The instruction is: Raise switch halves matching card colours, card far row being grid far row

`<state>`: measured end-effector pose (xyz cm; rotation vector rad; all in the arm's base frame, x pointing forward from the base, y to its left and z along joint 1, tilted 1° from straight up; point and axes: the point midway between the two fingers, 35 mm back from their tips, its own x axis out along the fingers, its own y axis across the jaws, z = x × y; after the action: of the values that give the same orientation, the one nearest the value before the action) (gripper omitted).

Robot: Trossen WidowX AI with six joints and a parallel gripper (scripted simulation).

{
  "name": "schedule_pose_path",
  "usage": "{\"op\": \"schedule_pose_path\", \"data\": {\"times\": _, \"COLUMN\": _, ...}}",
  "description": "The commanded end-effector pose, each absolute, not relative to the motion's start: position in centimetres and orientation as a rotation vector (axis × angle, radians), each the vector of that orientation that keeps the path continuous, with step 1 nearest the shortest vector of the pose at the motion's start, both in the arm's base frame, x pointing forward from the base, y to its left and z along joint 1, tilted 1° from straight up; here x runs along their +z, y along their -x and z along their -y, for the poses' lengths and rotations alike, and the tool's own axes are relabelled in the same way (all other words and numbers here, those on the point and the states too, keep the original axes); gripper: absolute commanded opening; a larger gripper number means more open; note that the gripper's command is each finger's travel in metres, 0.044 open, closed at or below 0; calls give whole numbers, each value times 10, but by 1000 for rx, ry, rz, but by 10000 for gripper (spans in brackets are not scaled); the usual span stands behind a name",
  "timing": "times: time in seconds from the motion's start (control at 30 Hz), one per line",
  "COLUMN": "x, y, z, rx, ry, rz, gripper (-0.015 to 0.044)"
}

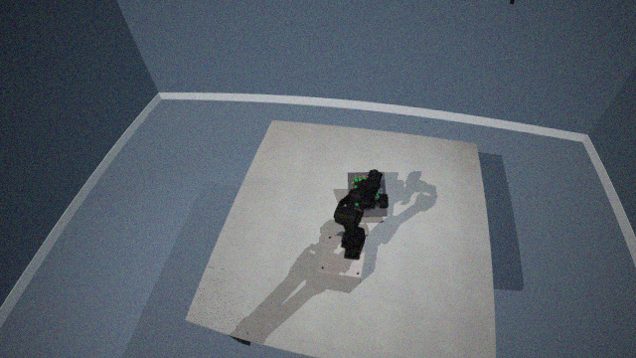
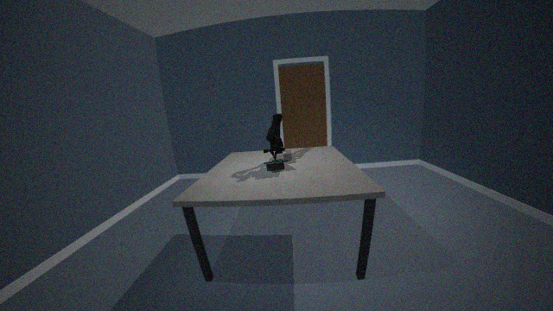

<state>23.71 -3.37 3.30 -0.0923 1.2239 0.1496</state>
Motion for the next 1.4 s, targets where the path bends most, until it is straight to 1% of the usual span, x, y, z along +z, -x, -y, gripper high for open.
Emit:
{"op": "schedule_pose_path", "data": {"times": 0.0, "x": 32, "y": -237, "z": 33, "rx": 147, "ry": 88, "rz": -1224, "gripper": 0}}
{"op": "schedule_pose_path", "data": {"times": 1.27, "x": 27, "y": -239, "z": 33, "rx": 147, "ry": 88, "rz": -1224, "gripper": 0}}
{"op": "schedule_pose_path", "data": {"times": 1.37, "x": 51, "y": -234, "z": 35, "rx": 149, "ry": 92, "rz": -1234, "gripper": 0}}
